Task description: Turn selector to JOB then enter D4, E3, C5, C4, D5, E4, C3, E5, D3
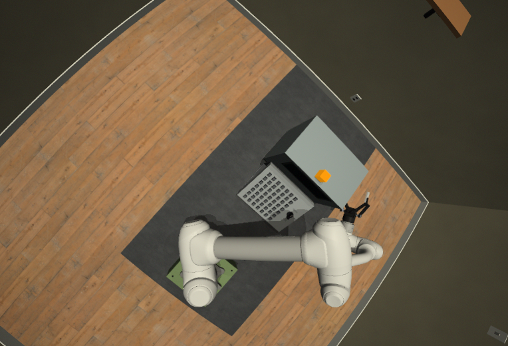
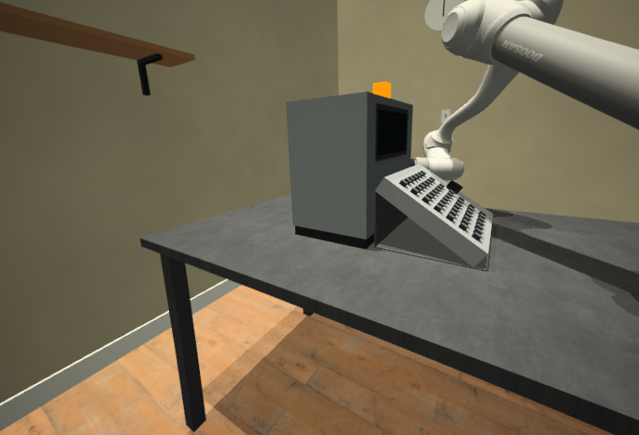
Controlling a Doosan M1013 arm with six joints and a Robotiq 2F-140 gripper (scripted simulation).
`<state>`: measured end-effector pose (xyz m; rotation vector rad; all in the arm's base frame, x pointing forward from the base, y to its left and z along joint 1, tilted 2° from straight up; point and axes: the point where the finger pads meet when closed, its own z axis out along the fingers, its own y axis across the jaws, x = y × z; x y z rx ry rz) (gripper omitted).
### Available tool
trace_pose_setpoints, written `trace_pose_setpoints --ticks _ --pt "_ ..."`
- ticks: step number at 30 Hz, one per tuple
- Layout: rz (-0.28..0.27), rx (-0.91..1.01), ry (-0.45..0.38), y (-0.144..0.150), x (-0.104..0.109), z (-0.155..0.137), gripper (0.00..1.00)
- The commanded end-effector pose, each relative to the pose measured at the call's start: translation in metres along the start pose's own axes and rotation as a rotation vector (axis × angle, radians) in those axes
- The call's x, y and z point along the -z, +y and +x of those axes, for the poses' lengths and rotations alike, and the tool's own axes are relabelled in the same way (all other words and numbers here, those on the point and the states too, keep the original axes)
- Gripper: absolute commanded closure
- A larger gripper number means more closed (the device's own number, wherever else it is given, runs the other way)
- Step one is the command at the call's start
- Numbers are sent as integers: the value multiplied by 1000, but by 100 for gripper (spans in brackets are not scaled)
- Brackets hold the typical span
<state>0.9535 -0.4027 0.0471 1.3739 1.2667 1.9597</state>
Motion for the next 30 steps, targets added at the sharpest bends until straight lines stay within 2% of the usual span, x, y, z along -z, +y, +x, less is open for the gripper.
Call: trace_pose_setpoints --ticks 1,19,20,23,30 --pt "0 0 0 0 0 0 0" --pt "0 0 0 5 -1 3 0" --pt "0 0 0 15 -1 8 0" --pt "0 0 0 71 -7 38 0" --pt "0 0 0 148 -14 79 0"
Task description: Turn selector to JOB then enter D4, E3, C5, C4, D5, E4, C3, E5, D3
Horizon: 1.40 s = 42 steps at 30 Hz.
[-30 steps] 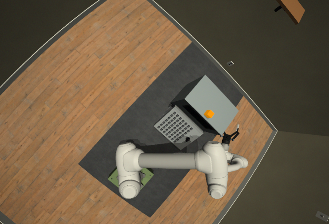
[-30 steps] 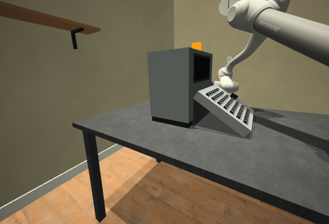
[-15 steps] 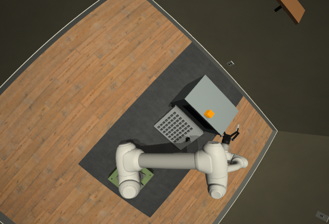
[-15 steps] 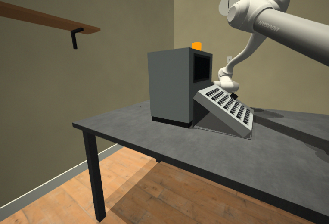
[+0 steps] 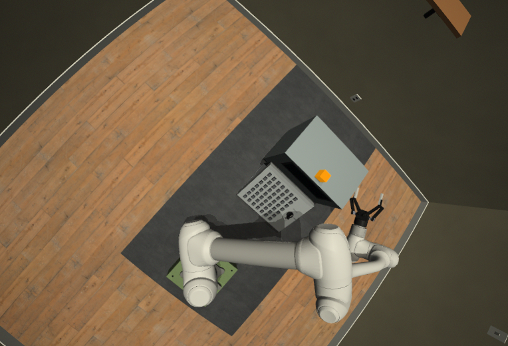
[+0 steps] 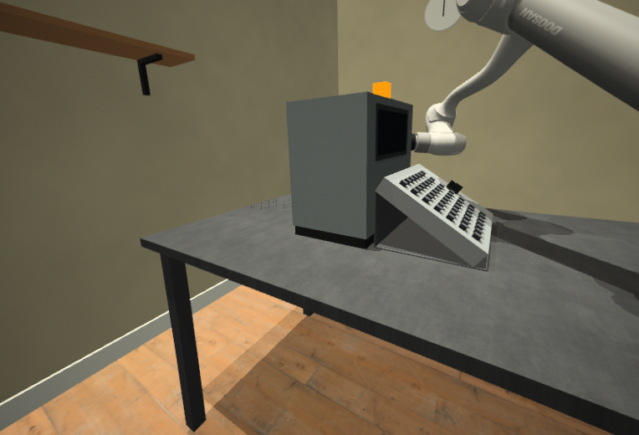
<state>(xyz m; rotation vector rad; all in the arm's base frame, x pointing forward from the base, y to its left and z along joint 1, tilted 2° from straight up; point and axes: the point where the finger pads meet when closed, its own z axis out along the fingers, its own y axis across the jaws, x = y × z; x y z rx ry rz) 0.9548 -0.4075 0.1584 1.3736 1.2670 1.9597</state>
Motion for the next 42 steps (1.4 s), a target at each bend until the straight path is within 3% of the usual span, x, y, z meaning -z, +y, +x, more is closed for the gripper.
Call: trace_pose_setpoints --ticks 1,4,5,9,14,19,21,22,28,36,38,39,42 --pt "0 0 0 62 -6 33 0" --pt "0 0 0 73 -7 40 0" --pt "0 0 0 108 -10 58 0" --pt "12 3 -10 148 -12 84 0" --pt "84 21 -62 177 0 142 0" --pt "229 58 -169 157 25 197 0" --pt "229 58 -169 157 25 197 0" --pt "266 67 -196 148 38 226 0" --pt "511 129 -377 118 65 280 0" --pt "788 198 -579 77 100 354 0" --pt "788 198 -579 77 100 354 0" --pt "828 209 -611 63 112 381 0" --pt "878 222 -648 53 125 406 0"
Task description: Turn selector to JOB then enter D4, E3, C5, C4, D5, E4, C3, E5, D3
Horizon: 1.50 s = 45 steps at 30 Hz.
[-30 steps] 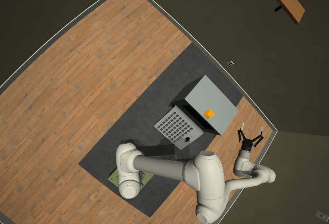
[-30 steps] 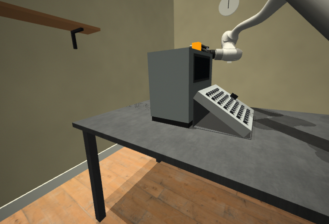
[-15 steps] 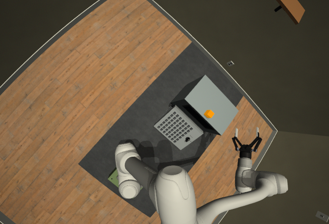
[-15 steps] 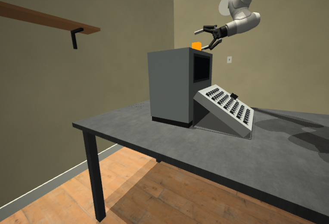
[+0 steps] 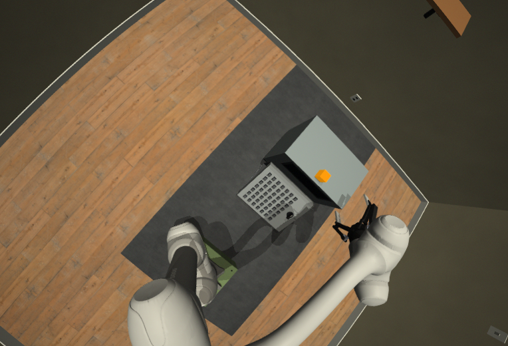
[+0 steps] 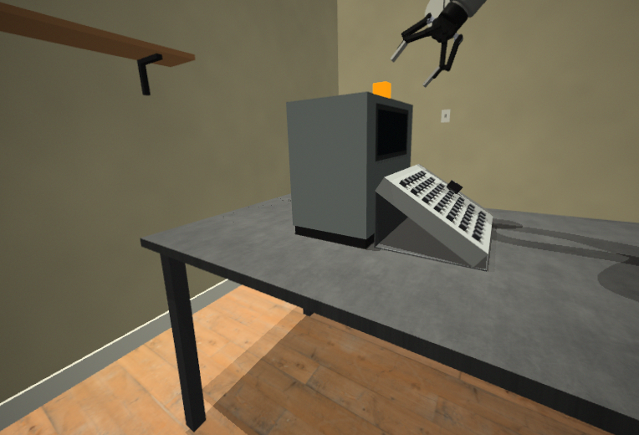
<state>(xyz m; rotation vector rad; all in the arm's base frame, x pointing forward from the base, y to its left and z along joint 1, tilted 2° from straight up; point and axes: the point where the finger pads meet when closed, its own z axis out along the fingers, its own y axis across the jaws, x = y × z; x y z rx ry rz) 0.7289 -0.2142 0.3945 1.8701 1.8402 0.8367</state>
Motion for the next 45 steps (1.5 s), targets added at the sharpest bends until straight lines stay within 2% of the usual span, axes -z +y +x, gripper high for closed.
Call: trace_pose_setpoints --ticks 1,10,11,13,14,25,26,28,30,31,35,45 --pt "109 26 -93 -43 34 44 0" --pt "133 32 -111 -111 87 121 0" --pt "133 32 -111 -121 90 129 0" --pt "133 32 -111 -121 90 129 0" --pt "133 32 -111 -150 98 152 0" --pt "133 32 -111 -270 4 162 0" --pt "133 32 -111 -280 -4 163 100" --pt "133 32 -111 -302 -20 165 100" --pt "133 32 -111 -302 -20 165 100" --pt "133 32 -111 -335 -43 169 100" --pt "133 32 -111 -368 -66 172 100" --pt "133 32 -111 -368 -66 172 100"
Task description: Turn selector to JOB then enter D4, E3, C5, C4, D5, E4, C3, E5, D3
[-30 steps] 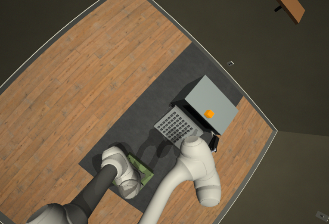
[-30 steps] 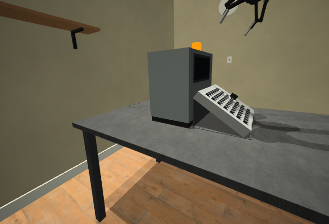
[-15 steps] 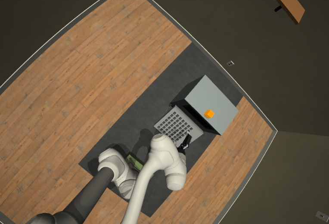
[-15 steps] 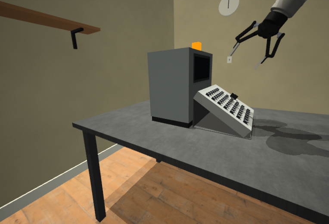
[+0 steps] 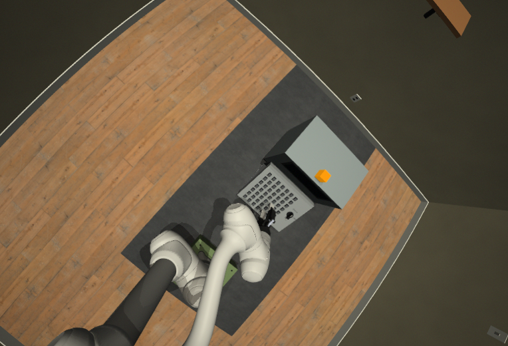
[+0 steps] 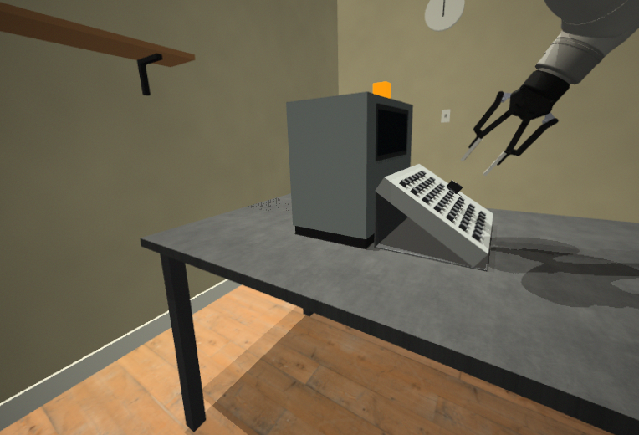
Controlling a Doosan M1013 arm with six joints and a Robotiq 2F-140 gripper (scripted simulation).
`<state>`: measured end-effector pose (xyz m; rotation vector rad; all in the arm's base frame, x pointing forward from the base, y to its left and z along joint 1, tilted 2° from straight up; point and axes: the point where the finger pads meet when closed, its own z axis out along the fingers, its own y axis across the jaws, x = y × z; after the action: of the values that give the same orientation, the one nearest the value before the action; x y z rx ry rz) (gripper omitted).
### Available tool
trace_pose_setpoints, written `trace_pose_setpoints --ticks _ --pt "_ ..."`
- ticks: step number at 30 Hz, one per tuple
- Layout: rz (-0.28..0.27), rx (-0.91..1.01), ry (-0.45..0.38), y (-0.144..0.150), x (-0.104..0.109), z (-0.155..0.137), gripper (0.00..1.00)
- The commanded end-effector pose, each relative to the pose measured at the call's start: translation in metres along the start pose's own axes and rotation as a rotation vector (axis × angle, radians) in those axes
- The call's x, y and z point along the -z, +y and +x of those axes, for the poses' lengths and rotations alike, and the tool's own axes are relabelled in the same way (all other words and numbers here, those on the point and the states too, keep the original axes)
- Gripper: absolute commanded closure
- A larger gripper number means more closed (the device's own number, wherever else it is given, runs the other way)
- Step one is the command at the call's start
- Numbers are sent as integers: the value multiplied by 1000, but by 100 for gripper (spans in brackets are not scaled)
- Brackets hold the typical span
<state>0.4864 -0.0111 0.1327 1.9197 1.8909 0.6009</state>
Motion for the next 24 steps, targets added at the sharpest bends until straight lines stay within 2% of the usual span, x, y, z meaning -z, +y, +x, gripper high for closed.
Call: trace_pose_setpoints --ticks 1,19,24 --pt "1 0 1 -1 -1 1 100" --pt "1 0 1 -1 -6 1 100" --pt "1 0 1 -1 -46 1 100"
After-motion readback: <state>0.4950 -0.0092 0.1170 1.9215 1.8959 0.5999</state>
